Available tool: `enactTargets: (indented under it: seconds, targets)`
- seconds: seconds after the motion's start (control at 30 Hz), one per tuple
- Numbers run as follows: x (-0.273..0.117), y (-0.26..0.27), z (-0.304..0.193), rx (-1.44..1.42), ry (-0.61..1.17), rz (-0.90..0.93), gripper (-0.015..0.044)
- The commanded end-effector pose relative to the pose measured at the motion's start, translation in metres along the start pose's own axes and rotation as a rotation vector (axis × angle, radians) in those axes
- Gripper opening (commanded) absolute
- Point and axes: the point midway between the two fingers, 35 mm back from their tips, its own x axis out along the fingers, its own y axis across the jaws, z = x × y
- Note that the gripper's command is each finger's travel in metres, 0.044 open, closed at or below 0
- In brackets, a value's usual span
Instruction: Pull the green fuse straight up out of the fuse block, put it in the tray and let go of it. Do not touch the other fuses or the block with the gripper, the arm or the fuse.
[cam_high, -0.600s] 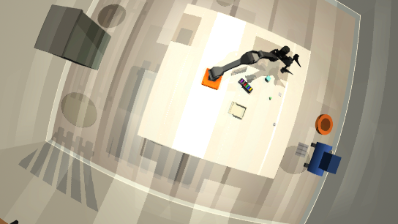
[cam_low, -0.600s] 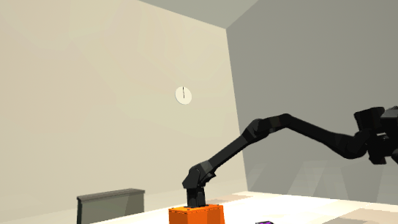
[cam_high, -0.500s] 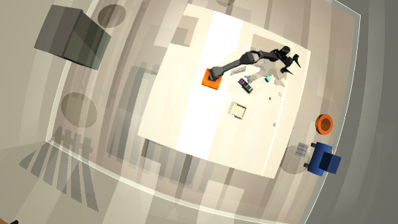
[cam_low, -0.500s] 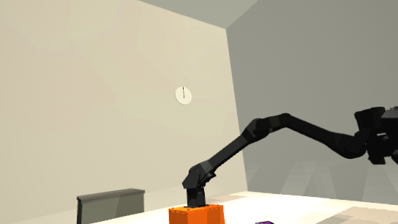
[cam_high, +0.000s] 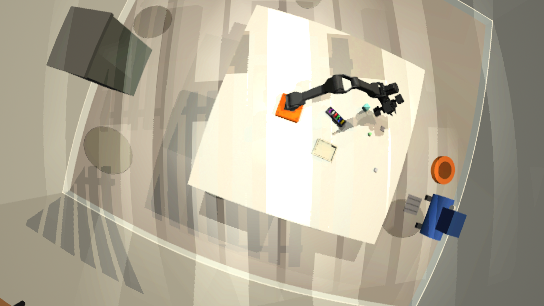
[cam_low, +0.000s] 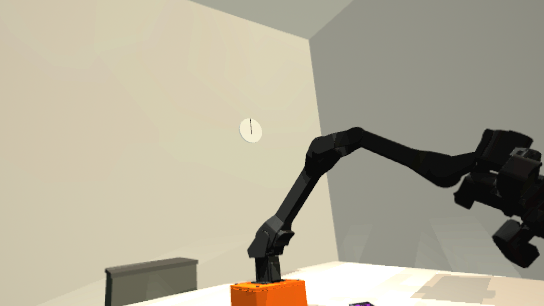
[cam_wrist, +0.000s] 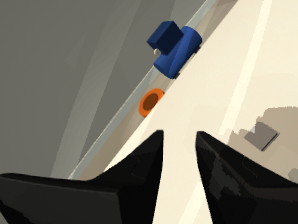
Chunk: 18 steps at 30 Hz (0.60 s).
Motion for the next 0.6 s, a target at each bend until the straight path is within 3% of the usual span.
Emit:
enactTargets:
  seconds: [0.0,0.27,0.57]
  targets:
    - [-0.017,-0.07,0.012,0.149,0.182,-0.222,0.0074]
    - [-0.067,-0.158,0.023,0.398,0.334,-0.566,0.0074]
    - [-0.163,-0.247,0.03,0.756,0.397,-1.054,0.0074]
